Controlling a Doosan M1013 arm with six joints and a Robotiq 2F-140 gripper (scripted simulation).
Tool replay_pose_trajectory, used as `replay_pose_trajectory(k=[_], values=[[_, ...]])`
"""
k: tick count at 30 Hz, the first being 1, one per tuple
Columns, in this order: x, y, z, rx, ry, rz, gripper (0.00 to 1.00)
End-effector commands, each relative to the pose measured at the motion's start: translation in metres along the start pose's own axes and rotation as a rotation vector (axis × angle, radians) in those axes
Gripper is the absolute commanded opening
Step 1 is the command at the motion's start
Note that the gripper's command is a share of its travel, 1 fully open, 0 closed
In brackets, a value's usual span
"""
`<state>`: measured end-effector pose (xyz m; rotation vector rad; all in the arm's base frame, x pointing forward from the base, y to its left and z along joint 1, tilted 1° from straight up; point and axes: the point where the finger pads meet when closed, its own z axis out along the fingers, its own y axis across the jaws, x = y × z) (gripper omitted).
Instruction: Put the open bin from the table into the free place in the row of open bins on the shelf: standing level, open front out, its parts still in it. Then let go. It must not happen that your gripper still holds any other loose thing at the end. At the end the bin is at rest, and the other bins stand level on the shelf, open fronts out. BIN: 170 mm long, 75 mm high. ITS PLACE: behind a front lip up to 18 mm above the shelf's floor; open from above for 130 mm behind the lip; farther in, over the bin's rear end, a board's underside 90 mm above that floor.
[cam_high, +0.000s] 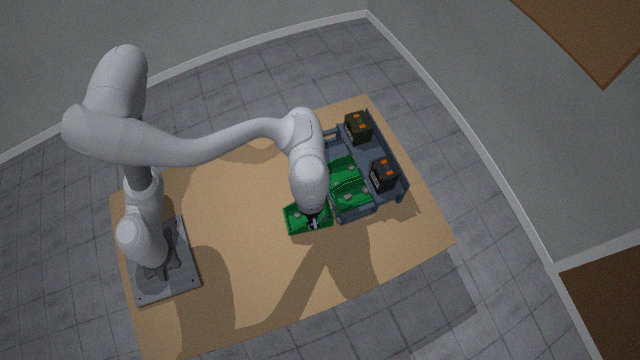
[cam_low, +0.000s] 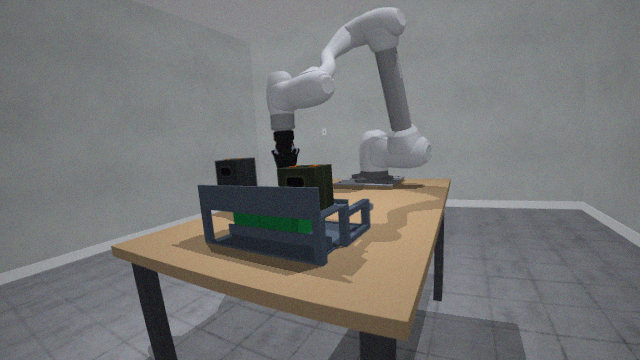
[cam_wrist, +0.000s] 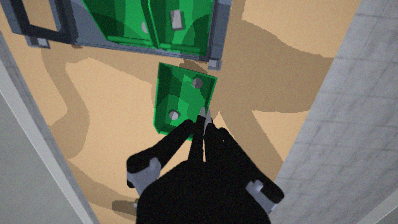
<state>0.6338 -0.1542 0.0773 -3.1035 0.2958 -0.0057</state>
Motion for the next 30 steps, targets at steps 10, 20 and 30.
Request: replay_pose_trajectory(k=[10,20,30], values=[[0.0000,0.0000,-0.0001,0.000,0.000,0.000,0.00],[-0.0002,-0.0013,-0.0001,0.000,0.000,-0.001,0.00],[-0.0013,-0.0066,0.0000,0.000,0.000,-0.003,0.00]])
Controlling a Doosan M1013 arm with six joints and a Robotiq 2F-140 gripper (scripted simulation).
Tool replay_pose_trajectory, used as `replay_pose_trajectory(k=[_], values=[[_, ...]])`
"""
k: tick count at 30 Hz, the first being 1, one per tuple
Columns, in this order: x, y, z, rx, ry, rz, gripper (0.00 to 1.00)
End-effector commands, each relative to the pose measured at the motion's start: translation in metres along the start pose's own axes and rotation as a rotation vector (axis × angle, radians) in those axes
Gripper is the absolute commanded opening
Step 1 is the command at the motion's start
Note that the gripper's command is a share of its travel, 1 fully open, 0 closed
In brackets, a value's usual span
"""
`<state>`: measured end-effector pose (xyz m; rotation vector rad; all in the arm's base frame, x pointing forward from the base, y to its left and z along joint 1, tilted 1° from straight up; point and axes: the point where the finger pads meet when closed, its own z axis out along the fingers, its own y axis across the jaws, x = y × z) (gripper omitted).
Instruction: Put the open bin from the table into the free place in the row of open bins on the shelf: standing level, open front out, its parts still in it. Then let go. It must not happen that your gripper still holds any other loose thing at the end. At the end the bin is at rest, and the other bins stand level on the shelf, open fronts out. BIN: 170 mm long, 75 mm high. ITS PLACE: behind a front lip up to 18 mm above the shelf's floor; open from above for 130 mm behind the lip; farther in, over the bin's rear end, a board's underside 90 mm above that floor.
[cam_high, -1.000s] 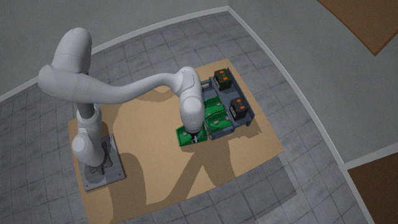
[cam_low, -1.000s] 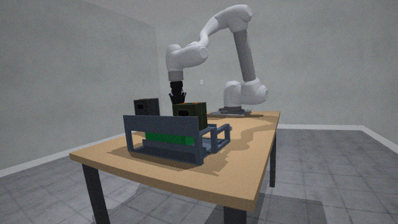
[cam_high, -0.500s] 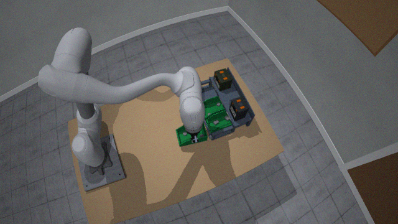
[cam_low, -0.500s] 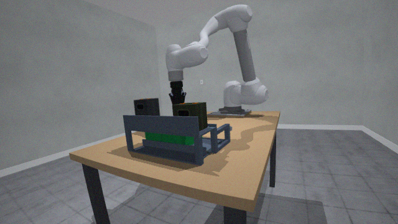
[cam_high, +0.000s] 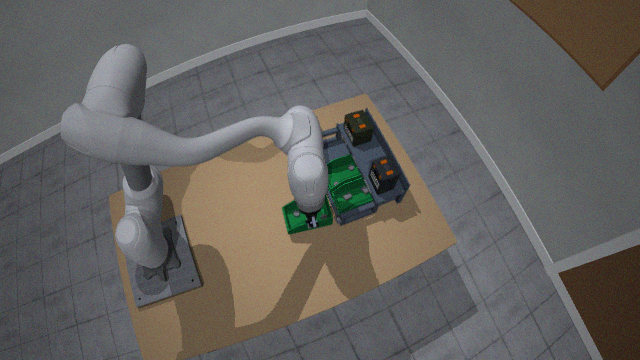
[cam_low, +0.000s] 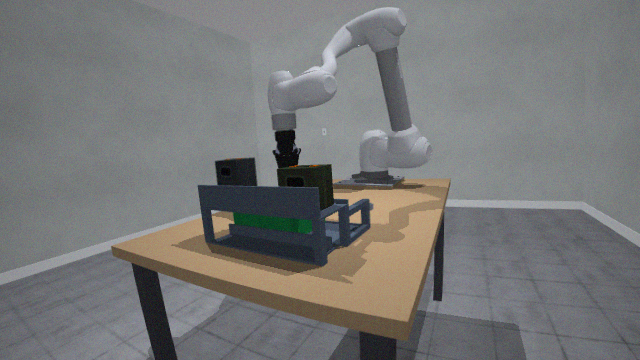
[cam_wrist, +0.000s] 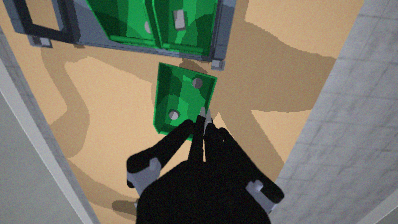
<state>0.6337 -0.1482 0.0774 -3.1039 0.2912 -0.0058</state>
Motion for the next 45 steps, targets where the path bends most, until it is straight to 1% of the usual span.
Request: replay_pose_trajectory(k=[1,18,32,34,45], values=[[0.000,-0.002,0.000,0.000,0.000,-0.001,0.00],[-0.006,-0.029,0.000,0.000,0.000,-0.015,0.00],[-0.014,-0.071,0.001,0.000,0.000,-0.036,0.00],[-0.014,-0.071,0.001,0.000,0.000,-0.036,0.00],[-0.022,-0.110,0.002,0.000,0.000,-0.056,0.00]])
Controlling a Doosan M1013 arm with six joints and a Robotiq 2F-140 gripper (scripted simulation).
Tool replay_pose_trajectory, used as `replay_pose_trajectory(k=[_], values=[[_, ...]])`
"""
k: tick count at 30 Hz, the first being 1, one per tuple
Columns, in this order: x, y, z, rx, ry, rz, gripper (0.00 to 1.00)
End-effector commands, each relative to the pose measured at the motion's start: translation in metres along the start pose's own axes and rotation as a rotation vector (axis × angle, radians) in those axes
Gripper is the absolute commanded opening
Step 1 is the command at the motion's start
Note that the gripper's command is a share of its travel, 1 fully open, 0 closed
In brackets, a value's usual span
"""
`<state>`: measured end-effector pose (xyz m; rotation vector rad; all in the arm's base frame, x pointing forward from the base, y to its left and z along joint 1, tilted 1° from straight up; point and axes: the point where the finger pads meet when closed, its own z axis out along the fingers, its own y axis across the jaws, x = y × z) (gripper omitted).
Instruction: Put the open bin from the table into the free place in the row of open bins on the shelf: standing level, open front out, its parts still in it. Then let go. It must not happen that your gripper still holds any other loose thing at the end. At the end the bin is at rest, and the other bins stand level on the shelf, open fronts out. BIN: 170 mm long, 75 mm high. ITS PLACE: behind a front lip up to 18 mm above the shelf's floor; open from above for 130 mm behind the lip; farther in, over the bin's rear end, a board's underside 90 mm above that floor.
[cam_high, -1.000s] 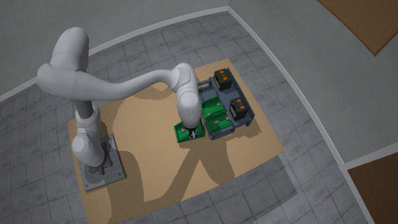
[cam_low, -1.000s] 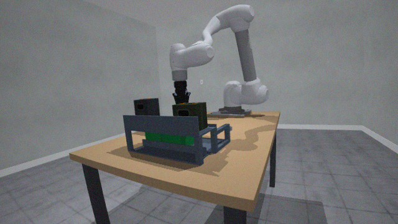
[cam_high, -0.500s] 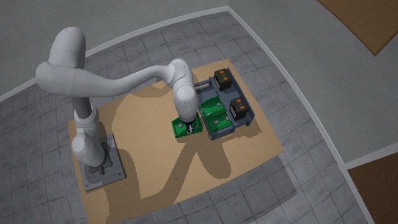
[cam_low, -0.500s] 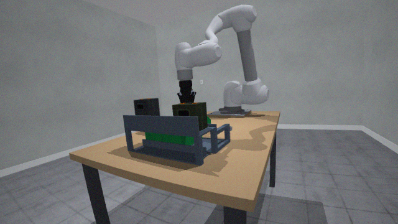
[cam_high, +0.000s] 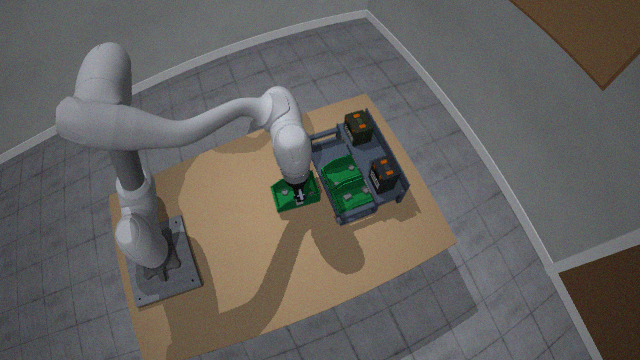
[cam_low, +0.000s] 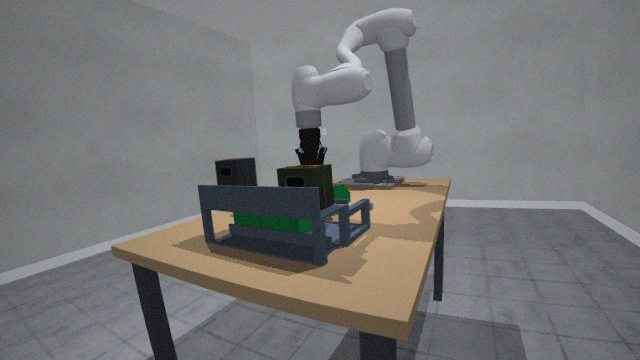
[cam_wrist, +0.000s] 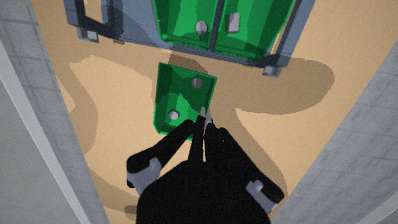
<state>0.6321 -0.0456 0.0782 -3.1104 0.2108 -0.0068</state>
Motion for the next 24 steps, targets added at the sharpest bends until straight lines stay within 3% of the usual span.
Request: replay_pose_trajectory(k=[1,24], values=[[-0.002,-0.013,0.000,0.000,0.000,-0.006,0.00],[-0.012,-0.078,0.001,0.000,0.000,-0.039,0.00]])
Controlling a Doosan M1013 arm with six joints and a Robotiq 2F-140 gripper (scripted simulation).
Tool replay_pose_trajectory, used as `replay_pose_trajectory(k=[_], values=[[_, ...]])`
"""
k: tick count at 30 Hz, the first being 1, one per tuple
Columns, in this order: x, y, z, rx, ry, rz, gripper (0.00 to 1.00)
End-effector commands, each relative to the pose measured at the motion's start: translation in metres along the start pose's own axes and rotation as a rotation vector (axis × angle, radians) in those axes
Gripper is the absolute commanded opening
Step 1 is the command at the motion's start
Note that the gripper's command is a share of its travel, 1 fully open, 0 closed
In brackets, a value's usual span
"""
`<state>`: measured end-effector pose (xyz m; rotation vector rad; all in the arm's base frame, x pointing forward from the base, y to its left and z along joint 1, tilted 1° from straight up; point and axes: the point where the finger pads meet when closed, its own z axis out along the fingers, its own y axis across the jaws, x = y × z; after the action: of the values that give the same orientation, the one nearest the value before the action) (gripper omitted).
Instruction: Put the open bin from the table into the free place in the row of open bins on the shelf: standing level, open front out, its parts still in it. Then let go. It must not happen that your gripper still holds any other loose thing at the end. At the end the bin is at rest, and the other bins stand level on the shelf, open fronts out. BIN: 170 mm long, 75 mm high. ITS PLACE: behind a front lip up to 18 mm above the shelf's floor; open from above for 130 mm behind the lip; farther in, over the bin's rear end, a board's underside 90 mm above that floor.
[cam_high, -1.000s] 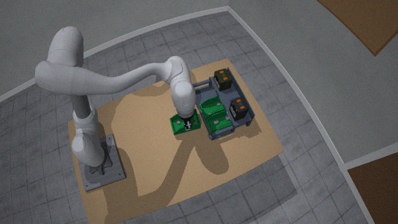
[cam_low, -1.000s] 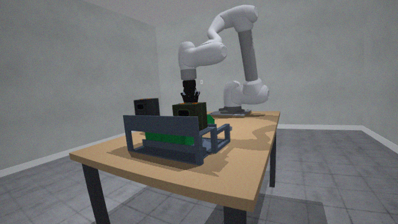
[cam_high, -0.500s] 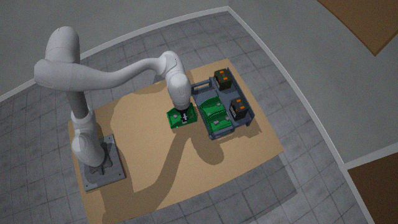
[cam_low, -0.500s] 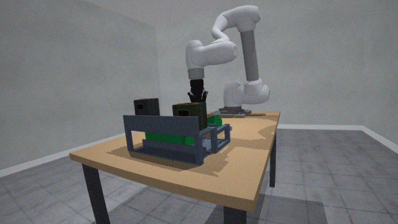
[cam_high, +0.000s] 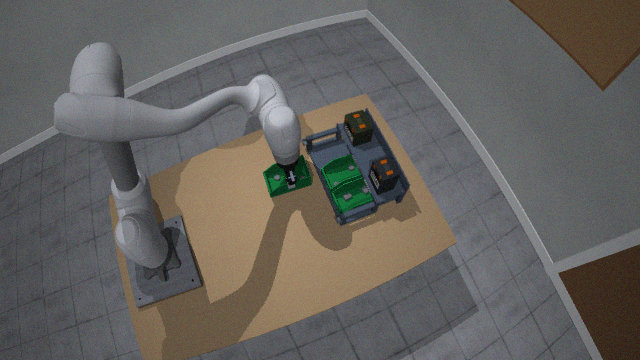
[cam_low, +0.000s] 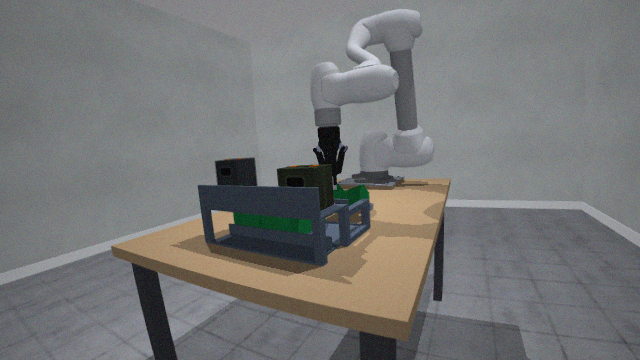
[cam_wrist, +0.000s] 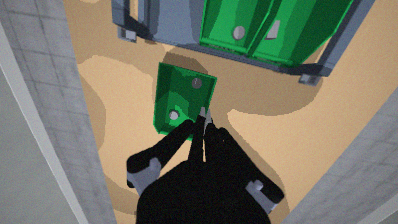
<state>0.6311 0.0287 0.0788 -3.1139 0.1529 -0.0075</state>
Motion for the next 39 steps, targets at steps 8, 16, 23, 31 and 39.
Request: replay_pose_trajectory(k=[8,16,23,31,39], values=[[-0.003,-0.026,0.000,0.000,0.000,-0.013,0.00],[-0.004,-0.039,0.000,0.000,0.000,-0.019,0.00],[-0.005,-0.049,0.001,0.000,0.000,-0.025,0.00],[-0.006,-0.056,0.001,0.000,0.000,-0.028,0.00],[-0.006,-0.058,0.001,0.000,0.000,-0.029,0.00]])
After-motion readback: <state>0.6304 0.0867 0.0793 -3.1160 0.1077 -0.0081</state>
